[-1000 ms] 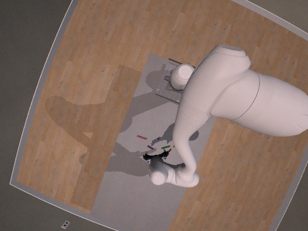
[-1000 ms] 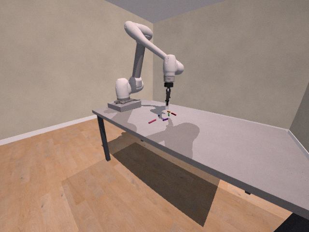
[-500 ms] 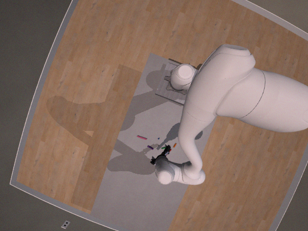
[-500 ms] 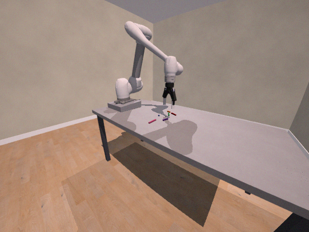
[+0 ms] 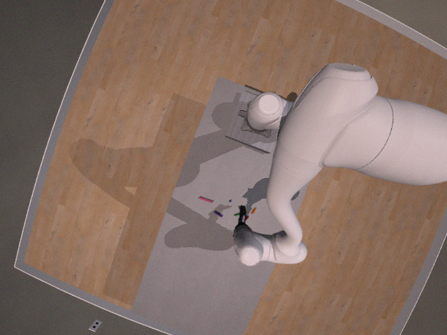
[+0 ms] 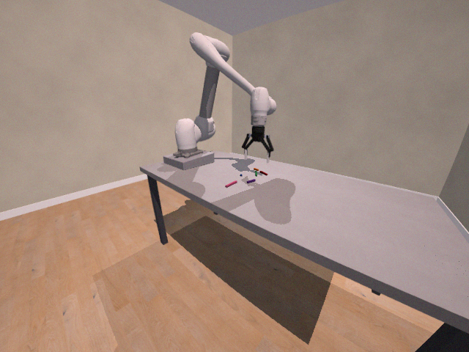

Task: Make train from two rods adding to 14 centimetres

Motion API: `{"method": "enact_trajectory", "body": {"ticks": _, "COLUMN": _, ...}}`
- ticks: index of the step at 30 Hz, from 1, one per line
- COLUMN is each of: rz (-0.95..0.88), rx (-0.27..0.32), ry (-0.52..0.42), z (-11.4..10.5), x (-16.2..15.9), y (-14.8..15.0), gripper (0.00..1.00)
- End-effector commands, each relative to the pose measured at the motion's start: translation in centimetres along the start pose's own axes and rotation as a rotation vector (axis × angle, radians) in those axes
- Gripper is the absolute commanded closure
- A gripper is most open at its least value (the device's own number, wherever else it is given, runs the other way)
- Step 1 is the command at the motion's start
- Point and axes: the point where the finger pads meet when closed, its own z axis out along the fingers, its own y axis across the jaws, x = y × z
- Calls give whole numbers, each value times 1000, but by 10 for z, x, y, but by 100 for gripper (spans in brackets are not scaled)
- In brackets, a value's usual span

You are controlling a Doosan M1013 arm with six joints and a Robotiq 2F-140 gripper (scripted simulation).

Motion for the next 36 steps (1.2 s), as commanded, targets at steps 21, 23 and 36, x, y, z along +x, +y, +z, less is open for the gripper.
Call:
{"method": "enact_trajectory", "body": {"ticks": 21, "rz": -442, "rx": -2, "ry": 11, "z": 3, "x": 25, "y": -8, "gripper": 85}}
{"method": "enact_trajectory", "body": {"ticks": 23, "rz": -442, "rx": -2, "ry": 11, "z": 3, "x": 25, "y": -8, "gripper": 85}}
{"method": "enact_trajectory", "body": {"ticks": 36, "rz": -442, "rx": -2, "ry": 11, "z": 3, "x": 25, "y": -8, "gripper": 85}}
